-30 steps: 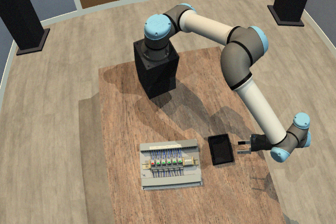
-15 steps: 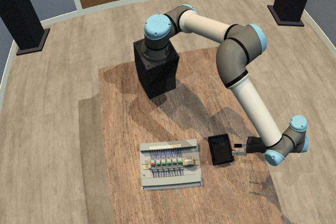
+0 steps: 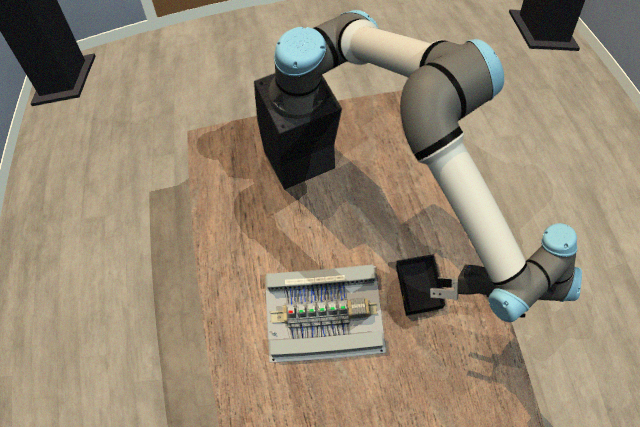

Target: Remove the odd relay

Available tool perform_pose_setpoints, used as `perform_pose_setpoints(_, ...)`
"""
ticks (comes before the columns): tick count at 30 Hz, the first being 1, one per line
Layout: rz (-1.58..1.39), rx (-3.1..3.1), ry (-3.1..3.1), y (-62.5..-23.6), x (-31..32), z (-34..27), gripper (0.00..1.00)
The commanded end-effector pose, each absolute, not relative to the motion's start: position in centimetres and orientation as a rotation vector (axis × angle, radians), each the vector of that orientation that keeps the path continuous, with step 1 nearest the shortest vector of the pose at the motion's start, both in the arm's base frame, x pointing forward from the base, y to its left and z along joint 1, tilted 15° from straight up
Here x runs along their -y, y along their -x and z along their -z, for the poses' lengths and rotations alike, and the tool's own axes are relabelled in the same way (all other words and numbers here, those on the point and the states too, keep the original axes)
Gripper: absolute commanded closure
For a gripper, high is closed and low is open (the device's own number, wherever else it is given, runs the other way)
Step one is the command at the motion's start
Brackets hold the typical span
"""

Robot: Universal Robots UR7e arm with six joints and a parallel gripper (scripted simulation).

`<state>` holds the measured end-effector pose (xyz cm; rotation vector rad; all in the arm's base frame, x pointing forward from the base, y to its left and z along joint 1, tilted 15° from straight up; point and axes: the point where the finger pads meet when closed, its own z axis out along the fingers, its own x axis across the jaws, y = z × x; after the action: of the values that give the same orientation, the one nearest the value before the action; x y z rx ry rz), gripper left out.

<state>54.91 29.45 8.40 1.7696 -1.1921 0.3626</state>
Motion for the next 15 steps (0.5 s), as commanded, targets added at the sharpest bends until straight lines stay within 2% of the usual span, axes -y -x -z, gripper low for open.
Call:
perform_pose_setpoints(1, -0.388, 1.320, -1.723, -55.1, -28.0, -9.2, 0.02)
perform_pose_setpoints(15, -0.427, 1.582, -1.589, -55.4, -24.8, -10.8, 0.02)
